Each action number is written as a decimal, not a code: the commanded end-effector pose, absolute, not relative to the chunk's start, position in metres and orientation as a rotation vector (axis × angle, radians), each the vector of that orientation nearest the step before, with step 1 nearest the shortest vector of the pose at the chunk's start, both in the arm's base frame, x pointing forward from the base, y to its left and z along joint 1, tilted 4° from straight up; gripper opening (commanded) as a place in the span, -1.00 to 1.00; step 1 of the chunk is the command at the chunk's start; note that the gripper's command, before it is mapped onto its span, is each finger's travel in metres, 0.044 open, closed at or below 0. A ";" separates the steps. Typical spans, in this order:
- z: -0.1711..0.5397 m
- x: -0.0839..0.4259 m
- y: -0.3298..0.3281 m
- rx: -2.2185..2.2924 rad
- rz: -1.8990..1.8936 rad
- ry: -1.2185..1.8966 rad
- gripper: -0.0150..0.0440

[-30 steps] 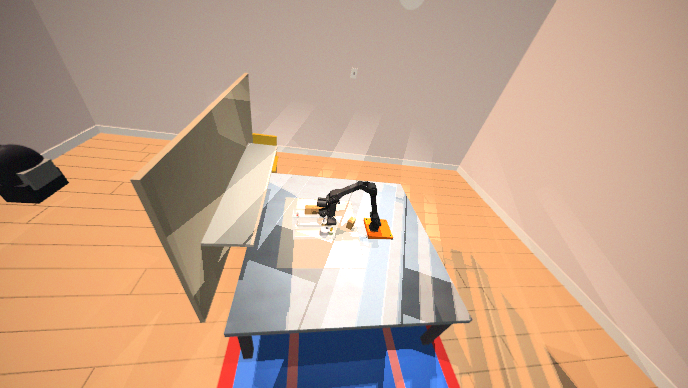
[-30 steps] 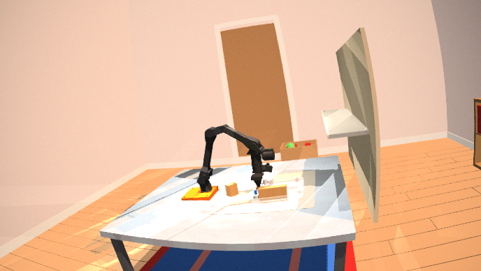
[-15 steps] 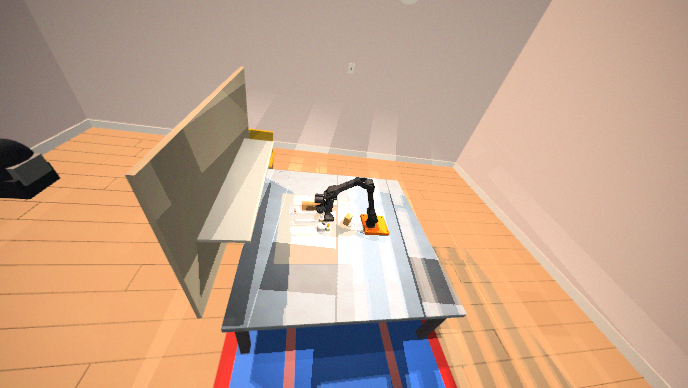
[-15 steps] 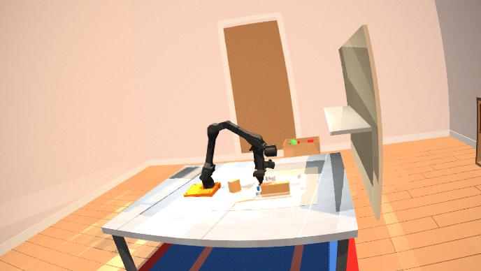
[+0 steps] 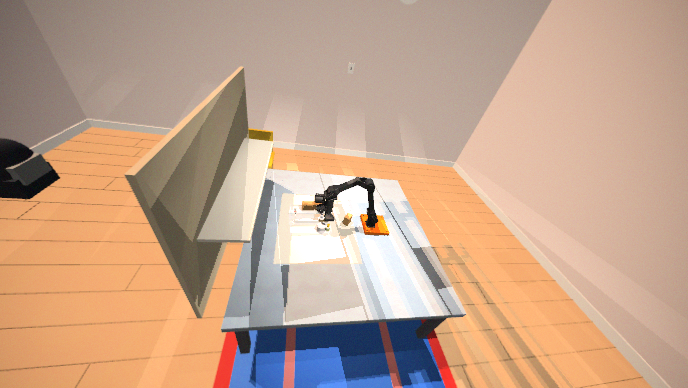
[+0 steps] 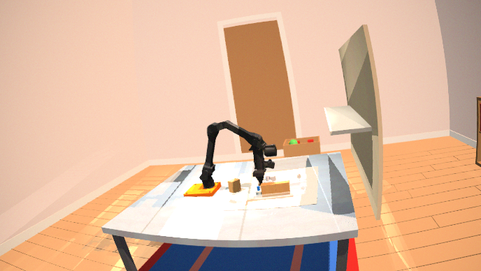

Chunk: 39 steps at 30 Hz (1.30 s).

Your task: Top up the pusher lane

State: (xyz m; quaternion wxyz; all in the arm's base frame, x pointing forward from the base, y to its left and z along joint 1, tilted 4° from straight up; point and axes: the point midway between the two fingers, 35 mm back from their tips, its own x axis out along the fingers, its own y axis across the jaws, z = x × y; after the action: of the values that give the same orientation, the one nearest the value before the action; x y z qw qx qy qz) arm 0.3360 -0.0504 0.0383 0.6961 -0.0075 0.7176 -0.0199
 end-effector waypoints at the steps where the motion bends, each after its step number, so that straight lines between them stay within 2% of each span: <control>1: 0.038 0.337 -0.050 -0.016 -0.040 1.594 -0.49; 35: 0.039 0.334 -0.051 -0.016 -0.040 1.594 -0.49; 39: 0.039 0.335 -0.051 -0.016 -0.040 1.594 -0.14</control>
State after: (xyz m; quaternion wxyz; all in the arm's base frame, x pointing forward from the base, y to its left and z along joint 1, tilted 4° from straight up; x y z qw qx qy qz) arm 0.3349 -0.0506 0.0386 0.6995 -0.0062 0.7143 -0.0195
